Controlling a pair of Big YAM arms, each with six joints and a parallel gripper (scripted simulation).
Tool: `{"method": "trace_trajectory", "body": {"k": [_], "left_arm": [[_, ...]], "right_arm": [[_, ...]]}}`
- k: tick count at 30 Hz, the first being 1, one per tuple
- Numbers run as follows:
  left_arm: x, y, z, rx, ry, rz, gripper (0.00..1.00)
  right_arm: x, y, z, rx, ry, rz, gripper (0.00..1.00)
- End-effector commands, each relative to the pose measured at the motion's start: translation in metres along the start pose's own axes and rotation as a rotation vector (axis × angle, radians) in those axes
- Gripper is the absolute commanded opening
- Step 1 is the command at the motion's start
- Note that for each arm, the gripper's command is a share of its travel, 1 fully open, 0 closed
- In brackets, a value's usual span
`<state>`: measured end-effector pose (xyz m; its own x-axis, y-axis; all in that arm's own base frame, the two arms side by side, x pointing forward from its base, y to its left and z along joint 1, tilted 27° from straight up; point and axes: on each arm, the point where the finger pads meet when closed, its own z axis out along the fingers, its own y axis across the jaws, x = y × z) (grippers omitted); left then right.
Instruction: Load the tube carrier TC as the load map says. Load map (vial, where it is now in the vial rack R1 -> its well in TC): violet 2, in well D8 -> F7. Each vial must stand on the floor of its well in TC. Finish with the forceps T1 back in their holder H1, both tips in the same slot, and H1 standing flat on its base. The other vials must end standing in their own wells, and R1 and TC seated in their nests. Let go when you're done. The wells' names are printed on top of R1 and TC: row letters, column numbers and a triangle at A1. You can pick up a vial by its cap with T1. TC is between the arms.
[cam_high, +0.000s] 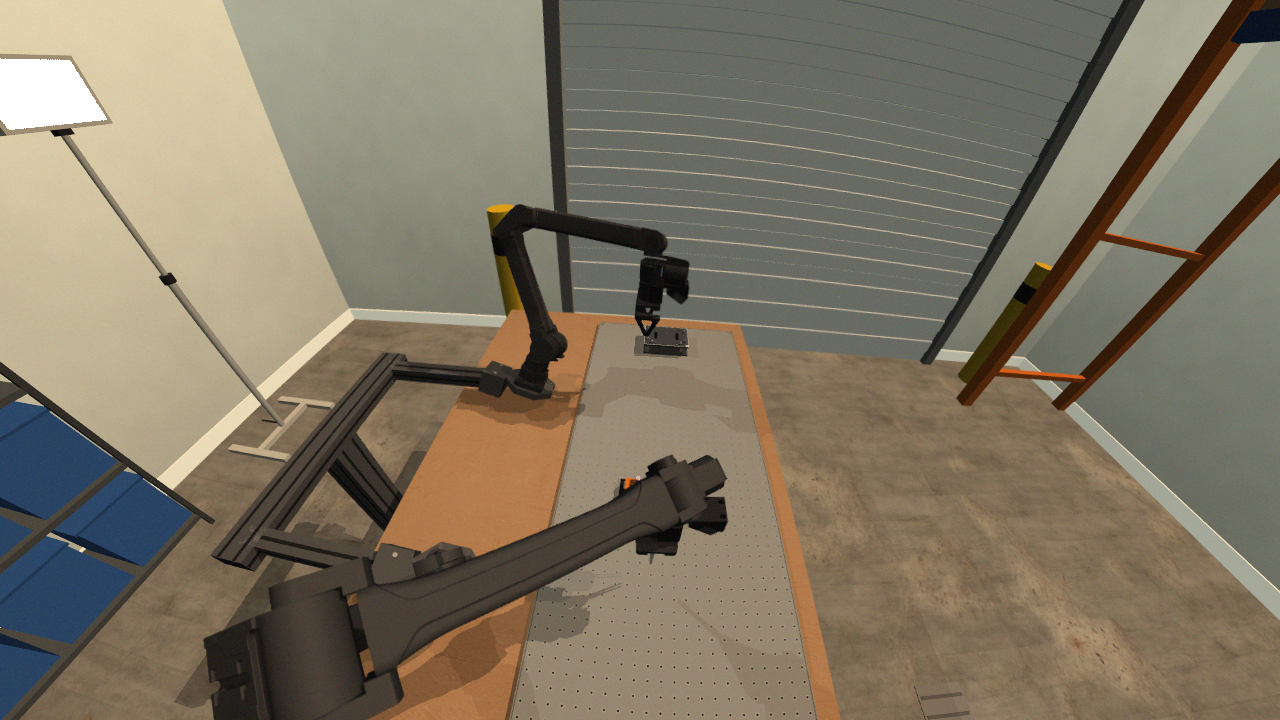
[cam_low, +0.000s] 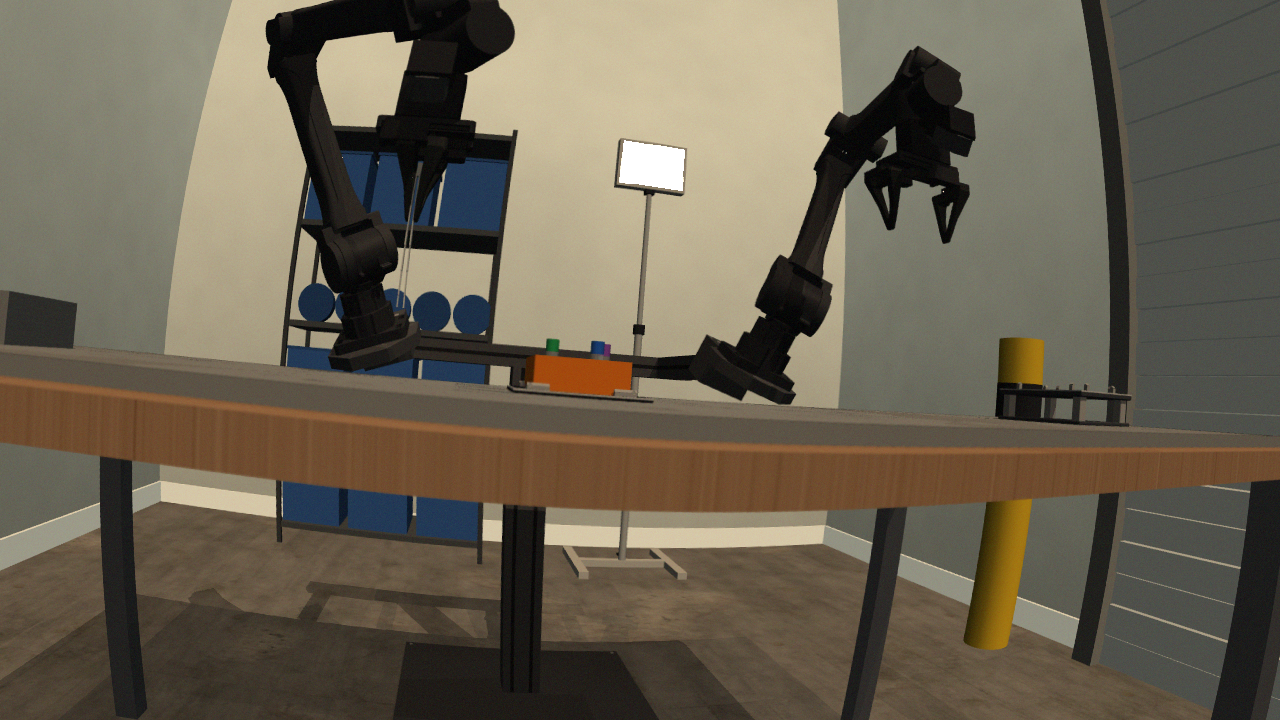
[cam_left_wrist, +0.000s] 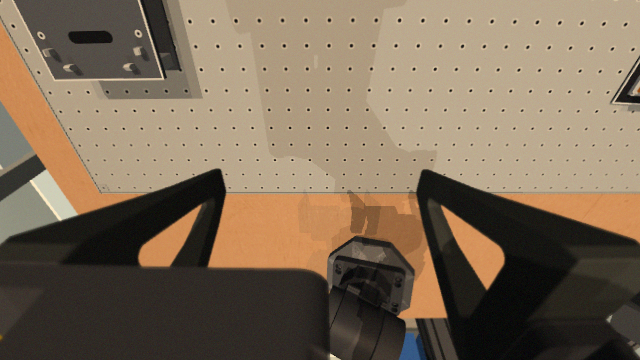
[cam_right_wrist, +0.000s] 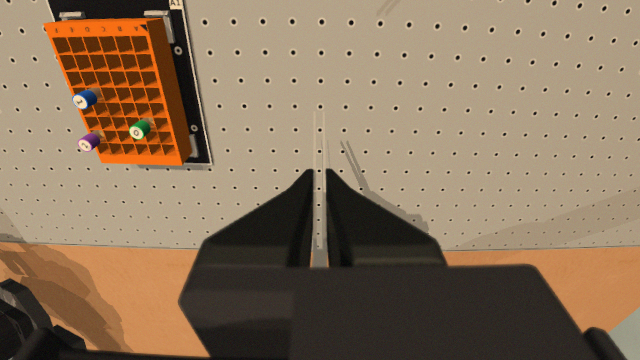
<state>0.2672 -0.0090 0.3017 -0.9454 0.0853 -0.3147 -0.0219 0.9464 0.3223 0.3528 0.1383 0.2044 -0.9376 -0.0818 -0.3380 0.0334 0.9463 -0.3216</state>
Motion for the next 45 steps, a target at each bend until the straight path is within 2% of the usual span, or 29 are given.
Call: {"method": "trace_trajectory", "body": {"k": [1,42,43,45], "left_arm": [[-0.009,0.002,-0.01,0.005,-0.029,-0.017,1.0],[-0.009,0.002,-0.01,0.005,-0.029,-0.017,1.0],[-0.009,0.002,-0.01,0.005,-0.029,-0.017,1.0],[-0.009,0.002,-0.01,0.005,-0.029,-0.017,1.0]], "right_arm": [[0.0,-0.01,-0.001,0.0,0.005,-0.01,0.07],[-0.012,-0.068,-0.005,-0.004,-0.007,-0.005,0.07],[-0.012,-0.065,0.004,0.004,0.017,-0.017,0.07],[-0.014,-0.07,-0.001,0.0,0.004,-0.01,0.07]]}}
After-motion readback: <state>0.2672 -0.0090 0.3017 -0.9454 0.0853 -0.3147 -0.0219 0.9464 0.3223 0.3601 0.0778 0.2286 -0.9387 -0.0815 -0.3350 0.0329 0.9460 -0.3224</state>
